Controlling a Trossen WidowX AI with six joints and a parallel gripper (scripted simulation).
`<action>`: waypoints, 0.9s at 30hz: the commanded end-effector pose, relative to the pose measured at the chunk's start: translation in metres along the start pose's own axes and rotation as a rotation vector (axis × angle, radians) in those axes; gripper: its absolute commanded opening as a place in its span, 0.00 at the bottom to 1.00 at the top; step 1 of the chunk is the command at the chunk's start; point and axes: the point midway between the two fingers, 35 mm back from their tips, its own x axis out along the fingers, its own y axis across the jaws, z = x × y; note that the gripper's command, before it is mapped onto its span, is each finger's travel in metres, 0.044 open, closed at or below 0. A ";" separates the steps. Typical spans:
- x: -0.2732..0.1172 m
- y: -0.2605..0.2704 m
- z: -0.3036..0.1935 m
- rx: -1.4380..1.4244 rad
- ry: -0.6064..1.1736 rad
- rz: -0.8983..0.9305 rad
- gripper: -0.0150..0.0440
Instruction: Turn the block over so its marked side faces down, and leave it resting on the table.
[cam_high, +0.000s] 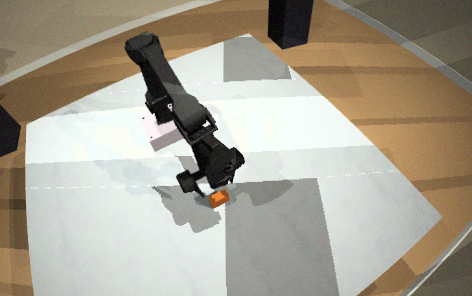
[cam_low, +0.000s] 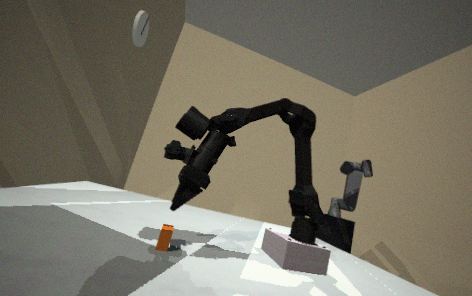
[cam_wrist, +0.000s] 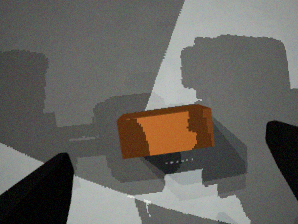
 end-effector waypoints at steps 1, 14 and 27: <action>-0.008 -0.002 0.009 0.012 0.225 0.008 1.00; -0.015 -0.003 0.011 0.014 0.304 0.009 1.00; 0.031 -0.002 -0.003 0.014 0.304 0.009 1.00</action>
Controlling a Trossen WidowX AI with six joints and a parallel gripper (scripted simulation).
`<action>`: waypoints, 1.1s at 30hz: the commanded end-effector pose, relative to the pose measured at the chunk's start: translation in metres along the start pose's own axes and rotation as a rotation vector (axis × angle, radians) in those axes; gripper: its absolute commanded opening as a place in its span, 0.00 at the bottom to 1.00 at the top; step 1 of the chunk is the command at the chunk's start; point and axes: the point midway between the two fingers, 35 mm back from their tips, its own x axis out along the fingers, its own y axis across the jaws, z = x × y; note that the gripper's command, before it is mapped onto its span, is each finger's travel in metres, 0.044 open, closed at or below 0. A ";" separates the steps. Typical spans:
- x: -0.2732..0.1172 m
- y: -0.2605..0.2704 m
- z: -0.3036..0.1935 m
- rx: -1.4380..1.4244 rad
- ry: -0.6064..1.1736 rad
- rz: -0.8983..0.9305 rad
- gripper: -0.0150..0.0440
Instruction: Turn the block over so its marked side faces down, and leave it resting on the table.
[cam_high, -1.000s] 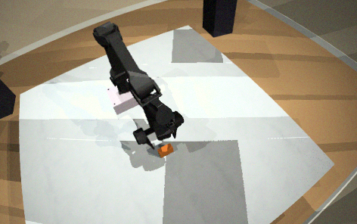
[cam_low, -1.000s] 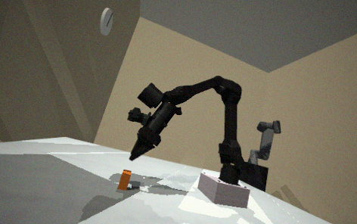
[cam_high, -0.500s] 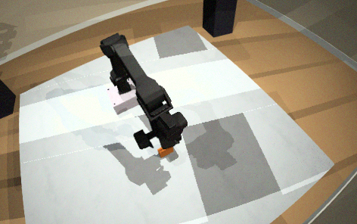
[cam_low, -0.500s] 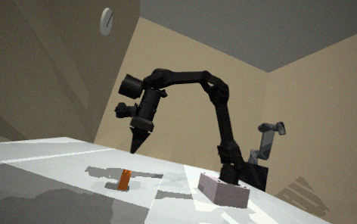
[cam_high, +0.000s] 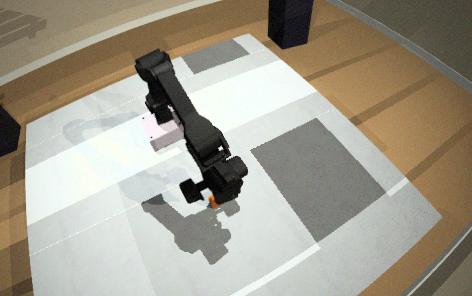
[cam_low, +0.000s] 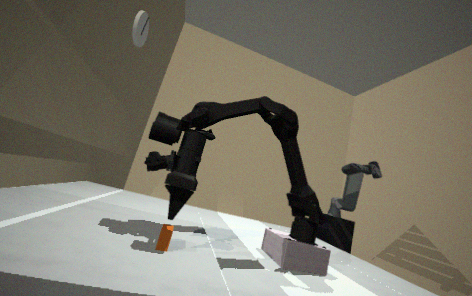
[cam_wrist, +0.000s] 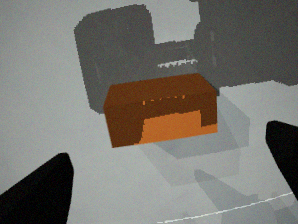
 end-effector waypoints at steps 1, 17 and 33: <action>0.015 0.000 -0.001 0.002 0.006 0.004 1.00; 0.032 0.000 -0.001 0.002 0.006 0.004 1.00; 0.048 0.000 -0.002 0.002 0.006 0.004 0.78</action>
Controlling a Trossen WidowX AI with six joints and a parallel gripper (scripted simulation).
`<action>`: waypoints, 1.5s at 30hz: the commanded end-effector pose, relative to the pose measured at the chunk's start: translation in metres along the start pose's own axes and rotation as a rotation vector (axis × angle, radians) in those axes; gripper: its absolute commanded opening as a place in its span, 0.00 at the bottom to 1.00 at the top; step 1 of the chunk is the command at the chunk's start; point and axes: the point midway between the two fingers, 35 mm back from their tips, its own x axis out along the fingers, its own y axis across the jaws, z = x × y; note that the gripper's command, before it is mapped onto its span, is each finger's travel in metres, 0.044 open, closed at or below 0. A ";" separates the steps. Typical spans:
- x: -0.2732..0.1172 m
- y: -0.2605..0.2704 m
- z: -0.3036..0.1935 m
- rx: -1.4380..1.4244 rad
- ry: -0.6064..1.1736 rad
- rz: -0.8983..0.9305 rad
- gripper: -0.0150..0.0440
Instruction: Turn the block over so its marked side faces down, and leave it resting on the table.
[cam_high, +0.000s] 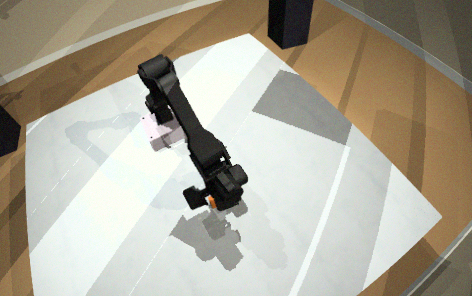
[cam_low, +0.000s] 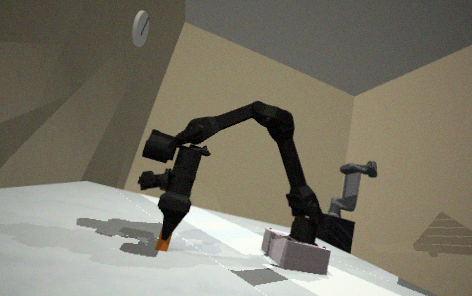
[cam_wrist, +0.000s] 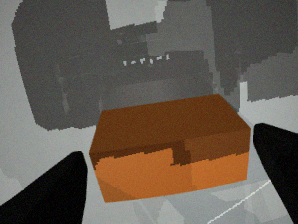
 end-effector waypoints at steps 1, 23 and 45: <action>0.003 0.000 -0.001 -0.001 0.006 0.004 0.73; 0.002 0.000 -0.001 -0.001 0.006 0.004 0.45; -0.016 0.001 0.003 -0.005 -0.164 0.002 0.25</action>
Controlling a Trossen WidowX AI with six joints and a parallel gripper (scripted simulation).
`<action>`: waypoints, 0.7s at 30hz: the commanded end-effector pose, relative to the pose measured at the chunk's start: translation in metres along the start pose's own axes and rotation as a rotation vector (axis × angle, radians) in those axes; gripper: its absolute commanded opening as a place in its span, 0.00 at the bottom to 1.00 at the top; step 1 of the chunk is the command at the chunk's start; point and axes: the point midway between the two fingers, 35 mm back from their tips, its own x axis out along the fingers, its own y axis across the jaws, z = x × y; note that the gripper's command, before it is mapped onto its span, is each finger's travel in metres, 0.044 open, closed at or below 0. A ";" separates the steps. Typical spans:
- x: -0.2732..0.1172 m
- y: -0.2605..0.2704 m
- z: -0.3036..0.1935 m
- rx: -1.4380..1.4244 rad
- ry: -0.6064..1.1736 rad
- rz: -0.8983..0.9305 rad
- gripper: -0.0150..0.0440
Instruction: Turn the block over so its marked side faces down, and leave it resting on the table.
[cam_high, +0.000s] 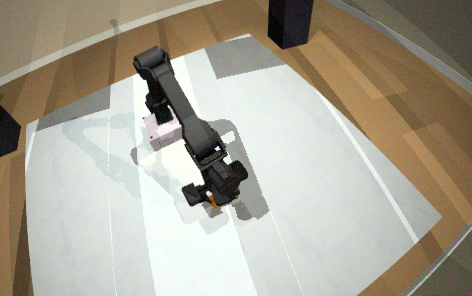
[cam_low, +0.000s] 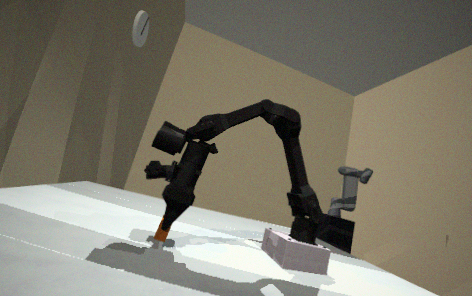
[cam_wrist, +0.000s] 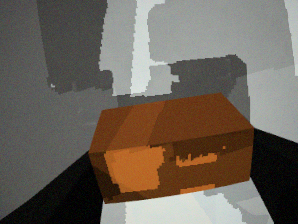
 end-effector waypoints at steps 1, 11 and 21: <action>0.003 0.000 0.000 -0.004 -0.063 -0.004 0.25; 0.007 0.000 -0.001 -0.005 -0.210 -0.005 0.25; 0.007 0.000 -0.006 -0.003 -0.356 -0.004 0.25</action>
